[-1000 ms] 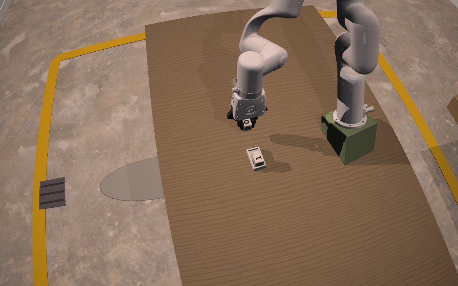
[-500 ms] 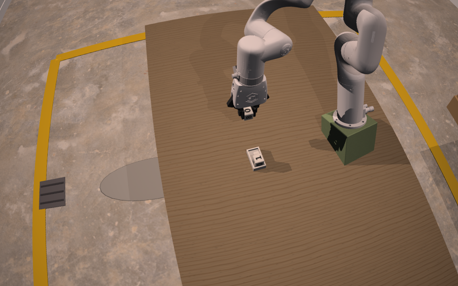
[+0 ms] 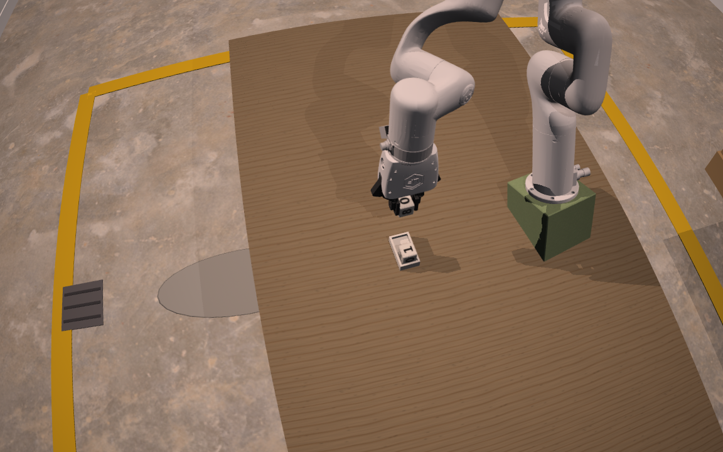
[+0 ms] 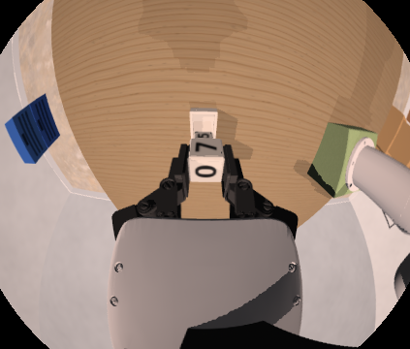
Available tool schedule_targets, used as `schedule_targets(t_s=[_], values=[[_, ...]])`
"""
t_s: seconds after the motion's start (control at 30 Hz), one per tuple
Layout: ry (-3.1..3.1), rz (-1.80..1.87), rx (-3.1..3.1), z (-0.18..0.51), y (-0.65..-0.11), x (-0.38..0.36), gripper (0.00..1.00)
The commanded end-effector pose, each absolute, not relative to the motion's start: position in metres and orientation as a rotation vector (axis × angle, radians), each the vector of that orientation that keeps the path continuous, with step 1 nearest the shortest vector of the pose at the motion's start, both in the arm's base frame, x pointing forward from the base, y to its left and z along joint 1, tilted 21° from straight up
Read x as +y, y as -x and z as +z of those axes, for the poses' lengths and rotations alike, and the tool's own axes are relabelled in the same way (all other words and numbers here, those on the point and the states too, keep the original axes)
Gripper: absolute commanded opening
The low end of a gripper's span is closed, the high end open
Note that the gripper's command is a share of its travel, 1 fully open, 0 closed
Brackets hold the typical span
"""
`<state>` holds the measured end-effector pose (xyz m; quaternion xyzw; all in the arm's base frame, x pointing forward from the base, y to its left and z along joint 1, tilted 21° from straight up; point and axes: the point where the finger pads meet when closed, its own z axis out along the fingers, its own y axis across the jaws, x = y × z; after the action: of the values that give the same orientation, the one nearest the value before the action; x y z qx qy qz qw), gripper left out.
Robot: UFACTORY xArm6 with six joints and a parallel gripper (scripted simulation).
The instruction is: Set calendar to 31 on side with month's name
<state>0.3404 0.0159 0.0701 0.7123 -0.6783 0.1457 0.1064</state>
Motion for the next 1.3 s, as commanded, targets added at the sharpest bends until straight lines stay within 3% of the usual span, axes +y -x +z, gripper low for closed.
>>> schedule_targets(t_s=[0.0, 1.27], values=[[-2.09, 0.439, -2.0, 0.068, -0.342, 0.031, 0.27], [-2.09, 0.439, -2.001, 0.01, -0.347, 0.01, 0.27]])
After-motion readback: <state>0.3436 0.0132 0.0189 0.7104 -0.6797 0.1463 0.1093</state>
